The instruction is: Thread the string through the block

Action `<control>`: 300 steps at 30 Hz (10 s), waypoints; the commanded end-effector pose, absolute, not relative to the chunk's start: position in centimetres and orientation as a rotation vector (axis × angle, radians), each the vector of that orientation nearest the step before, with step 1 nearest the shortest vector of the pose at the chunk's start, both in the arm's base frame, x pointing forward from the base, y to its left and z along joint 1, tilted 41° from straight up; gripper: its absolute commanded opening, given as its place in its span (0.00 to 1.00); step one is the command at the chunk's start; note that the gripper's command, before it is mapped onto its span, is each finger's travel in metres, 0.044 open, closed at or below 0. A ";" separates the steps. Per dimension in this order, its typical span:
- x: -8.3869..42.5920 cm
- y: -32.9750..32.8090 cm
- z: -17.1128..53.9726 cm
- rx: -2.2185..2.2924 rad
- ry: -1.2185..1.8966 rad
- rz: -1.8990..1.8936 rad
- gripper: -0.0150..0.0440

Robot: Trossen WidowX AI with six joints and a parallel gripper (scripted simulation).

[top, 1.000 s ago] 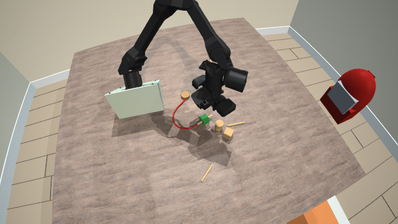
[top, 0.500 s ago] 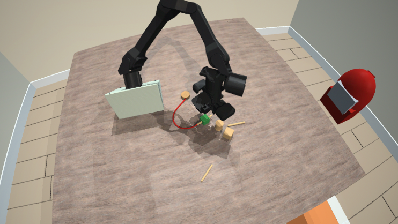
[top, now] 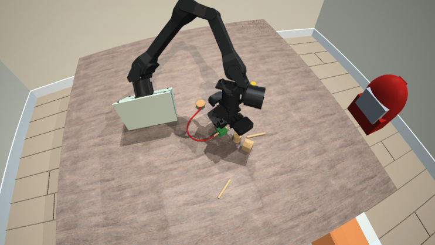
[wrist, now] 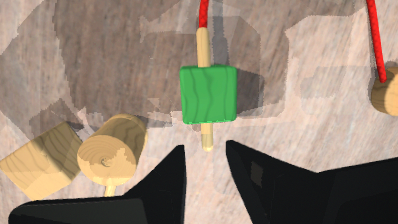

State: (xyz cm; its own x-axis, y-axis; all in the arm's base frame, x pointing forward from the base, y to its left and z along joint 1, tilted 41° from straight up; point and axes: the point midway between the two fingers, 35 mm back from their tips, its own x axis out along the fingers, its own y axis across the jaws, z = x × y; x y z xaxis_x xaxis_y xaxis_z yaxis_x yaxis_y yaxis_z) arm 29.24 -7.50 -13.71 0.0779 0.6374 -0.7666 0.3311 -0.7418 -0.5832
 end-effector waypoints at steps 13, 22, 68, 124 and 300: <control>28.9 -6.0 -15.3 -2.081 -0.976 1.714 0.46; 29.0 -6.1 -15.1 -2.089 -0.977 1.717 0.42; 30.8 -5.4 -14.8 -2.043 -1.015 1.821 0.25; 38.9 -3.1 -12.6 -2.051 -0.995 1.824 0.25; 39.0 -10.3 -5.2 -2.053 -0.971 1.798 1.00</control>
